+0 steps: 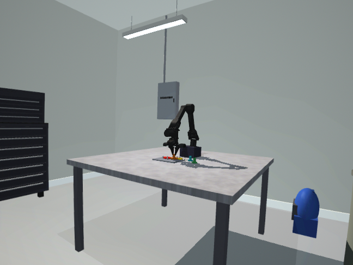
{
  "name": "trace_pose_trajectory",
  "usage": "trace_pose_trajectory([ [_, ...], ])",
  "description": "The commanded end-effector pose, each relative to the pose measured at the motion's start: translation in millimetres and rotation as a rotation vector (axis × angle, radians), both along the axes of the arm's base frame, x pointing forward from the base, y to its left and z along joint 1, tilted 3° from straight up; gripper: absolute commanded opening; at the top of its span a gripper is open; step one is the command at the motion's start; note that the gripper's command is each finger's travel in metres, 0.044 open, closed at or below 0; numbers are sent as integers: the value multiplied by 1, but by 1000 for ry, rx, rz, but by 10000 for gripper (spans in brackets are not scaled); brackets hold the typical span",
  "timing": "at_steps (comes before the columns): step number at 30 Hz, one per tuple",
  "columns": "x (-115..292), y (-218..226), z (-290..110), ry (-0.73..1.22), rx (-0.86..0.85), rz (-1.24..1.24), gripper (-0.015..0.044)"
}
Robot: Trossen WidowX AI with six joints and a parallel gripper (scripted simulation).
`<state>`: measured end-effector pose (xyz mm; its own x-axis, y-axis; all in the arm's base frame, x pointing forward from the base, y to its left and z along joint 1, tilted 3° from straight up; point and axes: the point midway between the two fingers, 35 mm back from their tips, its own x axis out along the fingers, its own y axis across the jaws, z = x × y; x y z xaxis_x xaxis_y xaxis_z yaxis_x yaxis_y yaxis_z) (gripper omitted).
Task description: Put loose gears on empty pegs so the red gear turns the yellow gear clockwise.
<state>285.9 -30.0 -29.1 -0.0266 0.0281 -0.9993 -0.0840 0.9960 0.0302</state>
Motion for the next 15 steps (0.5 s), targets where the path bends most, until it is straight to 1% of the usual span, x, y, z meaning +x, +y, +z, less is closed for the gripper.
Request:
trace_pose_trajectory([
  [1, 0, 0, 0, 0, -1, -39, 53],
  [4, 0, 0, 3, 1, -2, -71, 131],
  [5, 0, 0, 4, 1, -3, -82, 140],
  [9, 1, 0, 9, 1, -3, -86, 140],
  [15, 2, -1, 47, 1, -3, -86, 140],
])
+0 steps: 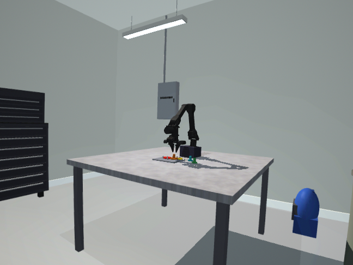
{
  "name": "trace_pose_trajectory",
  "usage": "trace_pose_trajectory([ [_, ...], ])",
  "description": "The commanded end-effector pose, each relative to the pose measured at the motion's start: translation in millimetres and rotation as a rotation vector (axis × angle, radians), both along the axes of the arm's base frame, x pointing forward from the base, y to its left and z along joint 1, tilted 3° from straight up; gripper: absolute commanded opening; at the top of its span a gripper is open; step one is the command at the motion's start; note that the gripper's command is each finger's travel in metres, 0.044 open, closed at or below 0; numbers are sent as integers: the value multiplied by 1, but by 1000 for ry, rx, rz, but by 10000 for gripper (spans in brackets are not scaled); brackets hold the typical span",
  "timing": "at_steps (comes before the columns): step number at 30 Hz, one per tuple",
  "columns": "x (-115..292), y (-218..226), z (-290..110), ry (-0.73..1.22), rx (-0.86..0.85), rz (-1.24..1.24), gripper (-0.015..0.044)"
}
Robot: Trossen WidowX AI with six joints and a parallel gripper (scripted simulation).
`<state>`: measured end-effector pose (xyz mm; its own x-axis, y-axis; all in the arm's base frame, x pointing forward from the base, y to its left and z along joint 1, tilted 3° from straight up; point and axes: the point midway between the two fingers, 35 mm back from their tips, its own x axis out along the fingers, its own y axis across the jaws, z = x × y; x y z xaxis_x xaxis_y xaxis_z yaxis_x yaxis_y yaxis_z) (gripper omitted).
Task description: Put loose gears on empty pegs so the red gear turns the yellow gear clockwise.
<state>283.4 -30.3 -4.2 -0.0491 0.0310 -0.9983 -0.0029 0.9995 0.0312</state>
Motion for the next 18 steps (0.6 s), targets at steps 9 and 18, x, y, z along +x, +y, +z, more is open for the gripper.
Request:
trace_pose_trajectory([
  [9, 2, -2, 66, -22, -3, -1, 298],
  [18, 2, -2, 66, -22, -3, -1, 440],
])
